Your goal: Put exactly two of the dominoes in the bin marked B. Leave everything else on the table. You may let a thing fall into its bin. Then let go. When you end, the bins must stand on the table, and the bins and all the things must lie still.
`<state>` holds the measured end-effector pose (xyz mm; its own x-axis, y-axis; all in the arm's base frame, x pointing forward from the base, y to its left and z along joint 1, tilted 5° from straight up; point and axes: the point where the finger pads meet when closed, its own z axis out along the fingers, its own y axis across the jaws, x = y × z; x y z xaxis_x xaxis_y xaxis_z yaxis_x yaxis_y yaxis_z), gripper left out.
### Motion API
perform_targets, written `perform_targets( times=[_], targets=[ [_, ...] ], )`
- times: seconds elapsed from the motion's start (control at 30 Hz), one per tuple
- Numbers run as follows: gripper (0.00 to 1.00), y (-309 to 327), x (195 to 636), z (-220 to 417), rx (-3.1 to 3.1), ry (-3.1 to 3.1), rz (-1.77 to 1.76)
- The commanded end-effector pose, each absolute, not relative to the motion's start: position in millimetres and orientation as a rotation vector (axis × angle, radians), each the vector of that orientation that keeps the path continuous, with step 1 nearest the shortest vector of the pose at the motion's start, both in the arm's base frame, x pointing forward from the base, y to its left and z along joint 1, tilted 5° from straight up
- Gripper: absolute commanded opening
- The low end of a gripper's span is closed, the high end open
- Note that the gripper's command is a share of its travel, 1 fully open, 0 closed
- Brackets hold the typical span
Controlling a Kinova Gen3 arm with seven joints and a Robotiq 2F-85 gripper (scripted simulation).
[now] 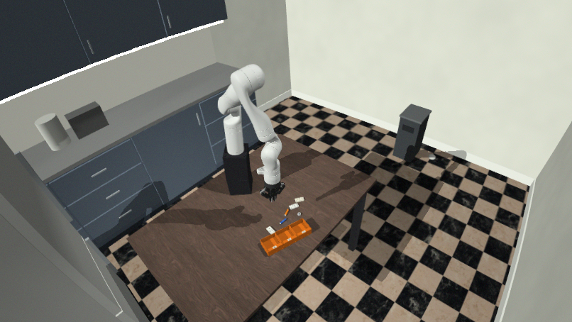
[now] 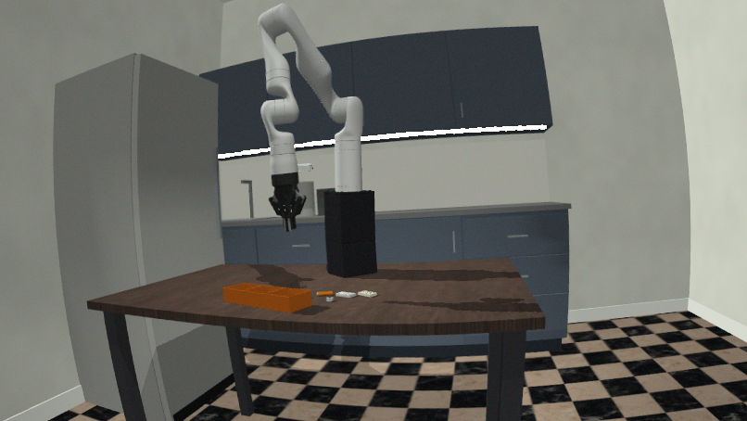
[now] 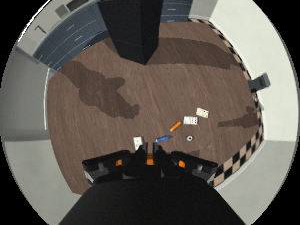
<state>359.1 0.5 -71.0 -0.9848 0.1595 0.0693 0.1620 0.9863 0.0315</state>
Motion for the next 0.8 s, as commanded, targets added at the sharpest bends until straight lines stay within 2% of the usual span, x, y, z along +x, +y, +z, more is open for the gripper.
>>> perform_targets(
  times=[0.0, 0.33, 0.77],
  targets=[
    [0.09, 27, 360, -61, -0.06, -3.116, -0.061],
    [0.09, 75, 356, -45, 0.316, -3.179, -0.101],
    [0.09, 75, 356, -45, 0.316, -3.179, -0.101]
  ],
)
